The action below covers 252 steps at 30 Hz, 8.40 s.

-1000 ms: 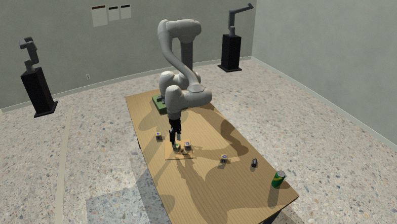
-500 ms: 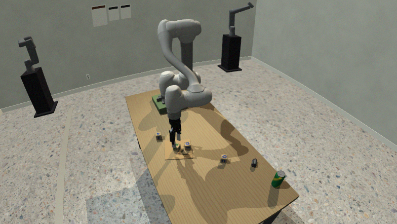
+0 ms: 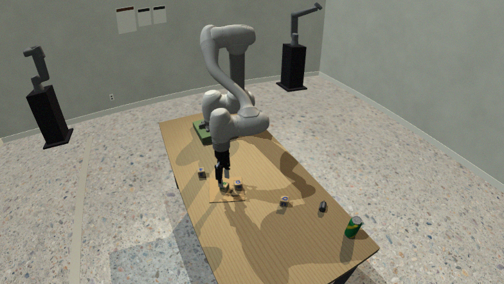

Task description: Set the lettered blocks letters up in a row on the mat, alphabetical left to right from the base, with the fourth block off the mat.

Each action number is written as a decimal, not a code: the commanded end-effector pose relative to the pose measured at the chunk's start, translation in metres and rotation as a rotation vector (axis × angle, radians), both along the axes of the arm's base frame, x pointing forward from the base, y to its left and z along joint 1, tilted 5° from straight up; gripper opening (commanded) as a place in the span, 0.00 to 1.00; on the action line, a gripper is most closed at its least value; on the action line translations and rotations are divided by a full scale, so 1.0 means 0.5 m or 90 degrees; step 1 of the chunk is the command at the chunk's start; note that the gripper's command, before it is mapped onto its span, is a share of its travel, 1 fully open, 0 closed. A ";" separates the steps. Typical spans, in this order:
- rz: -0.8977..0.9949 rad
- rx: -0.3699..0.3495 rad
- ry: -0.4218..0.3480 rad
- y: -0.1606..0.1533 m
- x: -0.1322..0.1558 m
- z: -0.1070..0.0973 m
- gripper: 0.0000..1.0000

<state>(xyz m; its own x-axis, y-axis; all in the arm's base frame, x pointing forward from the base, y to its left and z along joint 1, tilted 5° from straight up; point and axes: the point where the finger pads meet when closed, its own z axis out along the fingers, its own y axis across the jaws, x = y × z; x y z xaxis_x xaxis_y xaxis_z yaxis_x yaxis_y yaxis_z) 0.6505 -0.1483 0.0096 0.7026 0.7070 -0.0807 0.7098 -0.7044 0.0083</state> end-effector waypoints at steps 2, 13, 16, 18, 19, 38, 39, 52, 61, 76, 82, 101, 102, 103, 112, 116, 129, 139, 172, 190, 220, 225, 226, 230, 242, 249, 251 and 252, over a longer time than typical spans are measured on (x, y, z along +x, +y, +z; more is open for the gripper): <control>0.000 0.000 -0.001 0.000 0.001 0.001 0.55; 0.000 0.000 -0.001 -0.002 -0.001 -0.033 0.55; 0.000 0.000 -0.001 -0.003 -0.002 -0.052 0.55; 0.000 0.000 -0.001 -0.004 -0.002 -0.065 0.55; 0.000 0.000 -0.001 -0.004 -0.002 -0.065 0.55; 0.000 0.000 -0.001 -0.007 -0.004 -0.104 0.55; 0.000 0.000 -0.001 -0.007 -0.004 -0.104 0.55; 0.000 0.000 -0.001 -0.007 -0.004 -0.104 0.44; 0.000 0.000 -0.001 -0.007 -0.004 -0.104 0.33; 0.000 0.000 -0.001 -0.007 -0.004 -0.104 0.33; 0.000 0.000 -0.001 -0.007 -0.004 -0.104 0.33; 0.000 0.000 -0.001 -0.005 -0.003 -0.076 0.33; 0.000 0.000 -0.001 -0.004 -0.002 -0.065 0.33; 0.000 0.000 -0.001 -0.003 -0.002 -0.053 0.33; 0.000 0.000 -0.001 0.003 0.003 0.050 0.33; 0.000 0.000 -0.001 0.005 0.005 0.088 0.33; 0.000 0.000 -0.001 0.006 0.006 0.096 0.33; -0.089 -0.004 -0.007 0.007 0.006 0.096 0.33; -0.688 -0.035 -0.044 0.014 0.005 0.096 0.33; -0.988 -0.050 -0.063 0.017 0.005 0.096 0.33; -1.552 -0.078 -0.098 0.023 0.004 0.096 0.33; -1.602 -0.081 -0.101 0.024 0.004 0.096 0.33; -1.614 -0.081 -0.102 0.024 0.004 0.096 0.33; -1.631 -0.082 -0.103 0.024 0.004 0.096 0.33; -1.632 -0.082 -0.103 0.024 0.004 0.096 0.33; -1.632 -0.082 -0.104 0.023 0.004 0.084 0.33; -1.632 -0.082 -0.104 0.023 0.003 0.074 0.33; -1.632 -0.082 -0.104 0.022 0.003 0.067 0.33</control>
